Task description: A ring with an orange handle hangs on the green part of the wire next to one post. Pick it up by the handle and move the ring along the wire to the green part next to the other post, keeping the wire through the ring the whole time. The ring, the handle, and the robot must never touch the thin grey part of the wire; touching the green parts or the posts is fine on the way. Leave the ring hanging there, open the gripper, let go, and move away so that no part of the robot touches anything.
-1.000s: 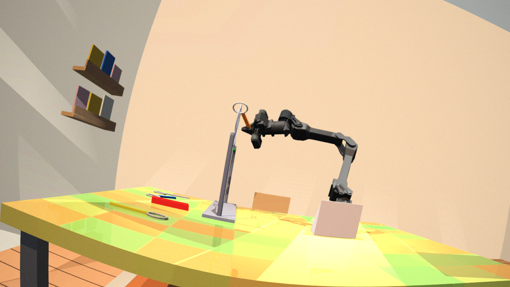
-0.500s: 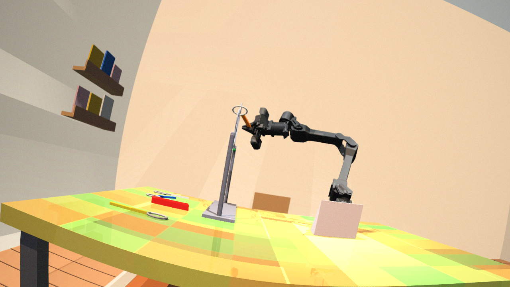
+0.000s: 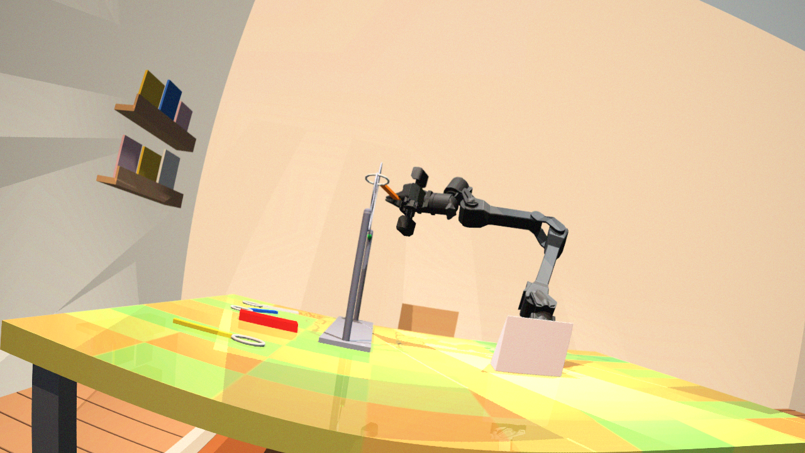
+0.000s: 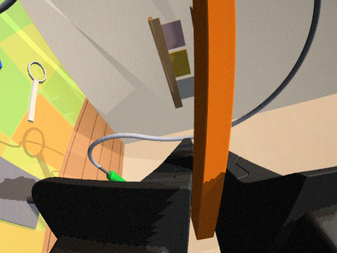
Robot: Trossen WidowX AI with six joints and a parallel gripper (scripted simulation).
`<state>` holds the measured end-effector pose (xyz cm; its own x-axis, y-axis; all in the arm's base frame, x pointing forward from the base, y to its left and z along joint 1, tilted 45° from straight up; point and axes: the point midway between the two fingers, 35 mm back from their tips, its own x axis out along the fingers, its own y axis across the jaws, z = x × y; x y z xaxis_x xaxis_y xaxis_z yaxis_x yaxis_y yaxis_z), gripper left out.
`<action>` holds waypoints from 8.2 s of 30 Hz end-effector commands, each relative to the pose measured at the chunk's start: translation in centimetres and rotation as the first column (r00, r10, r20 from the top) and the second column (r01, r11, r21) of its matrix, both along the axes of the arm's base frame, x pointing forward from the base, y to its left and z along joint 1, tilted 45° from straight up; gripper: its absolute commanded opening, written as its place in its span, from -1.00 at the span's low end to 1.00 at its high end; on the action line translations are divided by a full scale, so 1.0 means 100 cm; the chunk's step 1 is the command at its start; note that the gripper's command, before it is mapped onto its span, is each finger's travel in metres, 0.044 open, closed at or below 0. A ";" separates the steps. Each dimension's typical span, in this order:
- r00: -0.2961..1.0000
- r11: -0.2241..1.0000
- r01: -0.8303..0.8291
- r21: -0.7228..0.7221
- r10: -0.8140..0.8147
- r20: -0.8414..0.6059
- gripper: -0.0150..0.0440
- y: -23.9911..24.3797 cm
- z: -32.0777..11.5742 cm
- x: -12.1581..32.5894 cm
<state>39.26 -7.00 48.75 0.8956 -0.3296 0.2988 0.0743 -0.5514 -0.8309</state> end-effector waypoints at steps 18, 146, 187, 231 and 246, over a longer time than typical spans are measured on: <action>1.000 0.963 -0.013 -0.268 0.017 0.013 -1.00 0.006 0.006 -0.002; 0.998 0.651 0.054 0.757 -0.048 -0.031 -1.00 -0.102 -0.183 -0.009; 0.997 0.253 0.076 0.965 -0.046 -0.066 -1.00 -0.050 -0.259 -0.013; 0.994 -0.422 0.089 0.902 -0.018 -0.106 -1.00 0.054 -0.314 -0.019; 0.993 -0.724 0.086 0.684 0.006 -0.118 -1.00 0.110 -0.309 -0.020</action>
<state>37.27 2.78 17.49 0.8370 -0.0041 -0.5472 0.0908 0.9872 0.1315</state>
